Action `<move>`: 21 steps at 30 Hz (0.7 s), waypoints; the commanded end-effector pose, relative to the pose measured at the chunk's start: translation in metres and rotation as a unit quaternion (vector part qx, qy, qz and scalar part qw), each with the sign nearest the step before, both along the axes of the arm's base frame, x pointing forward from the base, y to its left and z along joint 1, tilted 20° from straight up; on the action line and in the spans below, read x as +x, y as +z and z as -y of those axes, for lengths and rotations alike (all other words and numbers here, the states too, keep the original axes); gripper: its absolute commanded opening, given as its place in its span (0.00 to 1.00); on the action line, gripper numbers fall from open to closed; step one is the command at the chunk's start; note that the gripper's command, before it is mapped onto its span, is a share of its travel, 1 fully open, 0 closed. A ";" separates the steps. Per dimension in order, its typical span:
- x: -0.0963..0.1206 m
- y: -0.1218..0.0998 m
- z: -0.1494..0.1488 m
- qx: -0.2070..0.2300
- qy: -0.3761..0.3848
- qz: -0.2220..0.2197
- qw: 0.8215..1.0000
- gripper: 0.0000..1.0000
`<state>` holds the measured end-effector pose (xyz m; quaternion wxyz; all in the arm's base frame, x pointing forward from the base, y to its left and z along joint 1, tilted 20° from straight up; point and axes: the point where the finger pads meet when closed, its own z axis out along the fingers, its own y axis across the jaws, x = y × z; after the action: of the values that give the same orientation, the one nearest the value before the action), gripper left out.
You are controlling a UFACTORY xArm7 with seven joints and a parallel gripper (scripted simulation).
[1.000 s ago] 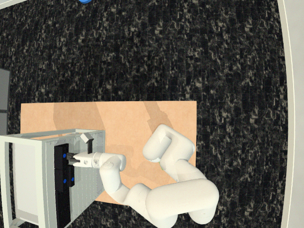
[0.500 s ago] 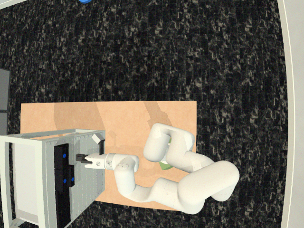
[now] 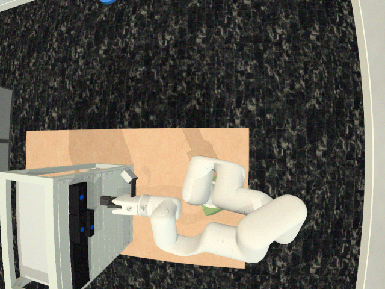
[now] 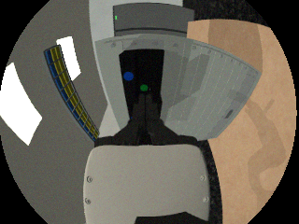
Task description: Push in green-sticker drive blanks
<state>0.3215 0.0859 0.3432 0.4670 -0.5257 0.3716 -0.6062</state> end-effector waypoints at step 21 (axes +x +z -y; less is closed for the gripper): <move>-0.071 -0.011 0.002 0.000 0.001 0.001 1.000 0.00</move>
<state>0.3200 0.0858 0.3429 0.4671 -0.5257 0.3716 -0.6062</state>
